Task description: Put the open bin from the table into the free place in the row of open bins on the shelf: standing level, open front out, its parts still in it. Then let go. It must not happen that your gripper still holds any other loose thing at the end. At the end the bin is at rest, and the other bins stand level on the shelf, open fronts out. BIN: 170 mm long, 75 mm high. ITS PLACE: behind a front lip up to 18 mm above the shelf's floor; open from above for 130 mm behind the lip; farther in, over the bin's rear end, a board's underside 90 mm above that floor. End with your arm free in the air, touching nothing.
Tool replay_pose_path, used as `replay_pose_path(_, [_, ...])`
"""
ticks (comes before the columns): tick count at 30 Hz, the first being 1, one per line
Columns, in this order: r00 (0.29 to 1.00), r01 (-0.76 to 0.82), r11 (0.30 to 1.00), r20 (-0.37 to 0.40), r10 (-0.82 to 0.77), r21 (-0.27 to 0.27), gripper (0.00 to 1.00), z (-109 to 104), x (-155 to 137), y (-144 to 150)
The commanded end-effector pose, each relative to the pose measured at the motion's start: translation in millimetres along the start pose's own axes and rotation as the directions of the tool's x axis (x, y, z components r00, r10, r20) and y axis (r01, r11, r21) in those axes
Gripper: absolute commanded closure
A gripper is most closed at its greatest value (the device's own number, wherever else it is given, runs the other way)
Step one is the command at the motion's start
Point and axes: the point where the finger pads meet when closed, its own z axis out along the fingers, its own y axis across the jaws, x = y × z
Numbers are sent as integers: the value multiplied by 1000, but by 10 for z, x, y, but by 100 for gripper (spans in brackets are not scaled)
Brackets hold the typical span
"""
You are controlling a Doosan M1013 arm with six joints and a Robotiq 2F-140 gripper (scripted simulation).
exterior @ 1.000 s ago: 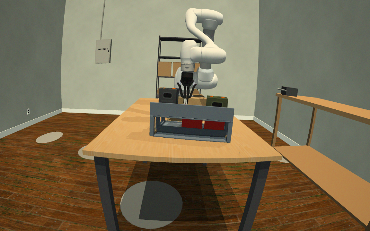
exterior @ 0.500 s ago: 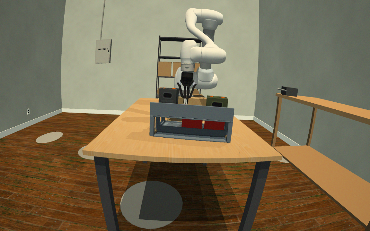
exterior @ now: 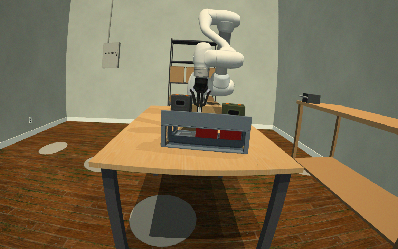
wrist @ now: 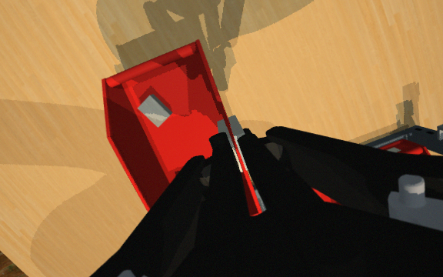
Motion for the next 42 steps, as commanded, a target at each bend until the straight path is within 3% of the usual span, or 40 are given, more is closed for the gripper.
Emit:
replay_pose_path(1, [1000,0,1000,0,0,0,100,-1,-59,0])
replay_pose_path(42, [1000,0,1000,0,0,0,100,-1,-163,0])
